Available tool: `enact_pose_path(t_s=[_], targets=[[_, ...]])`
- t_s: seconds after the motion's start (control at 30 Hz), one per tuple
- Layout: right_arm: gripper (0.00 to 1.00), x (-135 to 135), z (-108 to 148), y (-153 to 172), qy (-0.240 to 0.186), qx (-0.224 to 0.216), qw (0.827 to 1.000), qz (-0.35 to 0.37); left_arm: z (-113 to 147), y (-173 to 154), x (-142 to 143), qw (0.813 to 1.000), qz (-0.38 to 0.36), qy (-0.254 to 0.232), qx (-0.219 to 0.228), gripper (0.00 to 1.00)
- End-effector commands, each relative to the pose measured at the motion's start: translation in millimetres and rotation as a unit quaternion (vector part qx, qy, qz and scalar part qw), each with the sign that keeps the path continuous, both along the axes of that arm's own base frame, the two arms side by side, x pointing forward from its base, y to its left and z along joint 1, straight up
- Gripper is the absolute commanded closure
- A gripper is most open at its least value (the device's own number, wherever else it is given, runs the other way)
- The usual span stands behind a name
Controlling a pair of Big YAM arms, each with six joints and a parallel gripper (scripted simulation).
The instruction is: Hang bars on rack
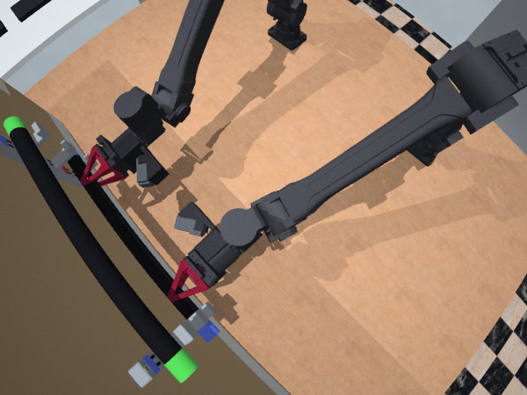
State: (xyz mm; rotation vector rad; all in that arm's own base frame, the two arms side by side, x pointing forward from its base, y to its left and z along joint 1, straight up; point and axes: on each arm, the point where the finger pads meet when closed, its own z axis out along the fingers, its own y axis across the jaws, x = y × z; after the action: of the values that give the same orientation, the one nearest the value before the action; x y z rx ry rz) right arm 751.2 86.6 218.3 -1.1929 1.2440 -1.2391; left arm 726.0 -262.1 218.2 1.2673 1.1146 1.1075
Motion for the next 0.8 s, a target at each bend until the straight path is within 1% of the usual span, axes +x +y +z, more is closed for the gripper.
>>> enact_pose_path(t_s=[0.0,0.5,0.77], targets=[[1.0,1.1,25.5,-7.3,-0.025,0.014,1.0,-0.007,28.3,4.8,2.9,1.0,0.006,-0.02,-0.014,1.0],[0.36,1.1,25.5,-7.3,-0.025,0.014,1.0,-0.007,28.3,4.8,2.9,1.0,0.006,-0.02,-0.014,0.36],[0.36,1.1,24.9,-6.7,-0.025,0.014,1.0,-0.007,28.1,4.3,2.8,1.0,0.005,-0.02,-0.013,0.36]])
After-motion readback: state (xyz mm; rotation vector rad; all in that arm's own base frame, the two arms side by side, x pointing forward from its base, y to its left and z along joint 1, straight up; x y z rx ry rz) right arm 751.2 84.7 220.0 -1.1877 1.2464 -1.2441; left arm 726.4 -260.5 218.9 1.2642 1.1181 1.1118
